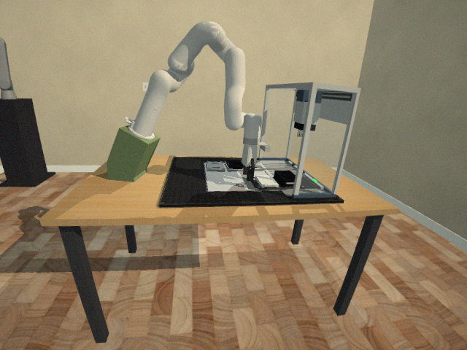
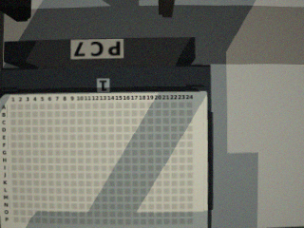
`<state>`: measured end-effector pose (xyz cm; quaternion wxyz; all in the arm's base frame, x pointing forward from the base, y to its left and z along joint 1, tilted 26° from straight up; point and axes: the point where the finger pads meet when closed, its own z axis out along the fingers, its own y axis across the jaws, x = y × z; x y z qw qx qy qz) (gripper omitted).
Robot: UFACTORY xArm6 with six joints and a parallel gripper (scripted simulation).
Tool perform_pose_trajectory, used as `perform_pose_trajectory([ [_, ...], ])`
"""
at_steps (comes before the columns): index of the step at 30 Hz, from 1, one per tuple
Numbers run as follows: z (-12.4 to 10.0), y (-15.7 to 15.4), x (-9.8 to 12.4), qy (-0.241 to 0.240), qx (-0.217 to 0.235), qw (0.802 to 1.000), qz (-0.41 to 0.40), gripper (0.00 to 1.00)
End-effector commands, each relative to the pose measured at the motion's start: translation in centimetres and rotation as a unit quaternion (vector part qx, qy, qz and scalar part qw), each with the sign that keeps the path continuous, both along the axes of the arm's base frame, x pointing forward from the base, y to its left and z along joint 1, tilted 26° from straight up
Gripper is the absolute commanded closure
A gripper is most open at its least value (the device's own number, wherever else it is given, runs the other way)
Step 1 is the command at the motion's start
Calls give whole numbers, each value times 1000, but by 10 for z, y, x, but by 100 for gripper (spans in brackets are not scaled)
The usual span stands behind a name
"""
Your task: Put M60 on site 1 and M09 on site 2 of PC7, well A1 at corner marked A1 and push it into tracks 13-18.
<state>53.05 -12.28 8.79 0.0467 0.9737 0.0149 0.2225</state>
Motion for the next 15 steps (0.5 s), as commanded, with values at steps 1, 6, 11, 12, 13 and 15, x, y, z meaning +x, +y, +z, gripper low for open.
perform_pose_trajectory([
  [1,7,0,-2,-2,-1,1000,0,18],
  [6,14,1,-5,-2,-1,1000,0,18],
  [11,19,1,-7,-2,-1,1000,0,18],
  [12,20,2,-8,-2,-1,1000,0,18],
  [13,22,2,-9,-2,-1,1000,0,18],
  [15,25,2,-10,-2,-1,1000,0,18],
])
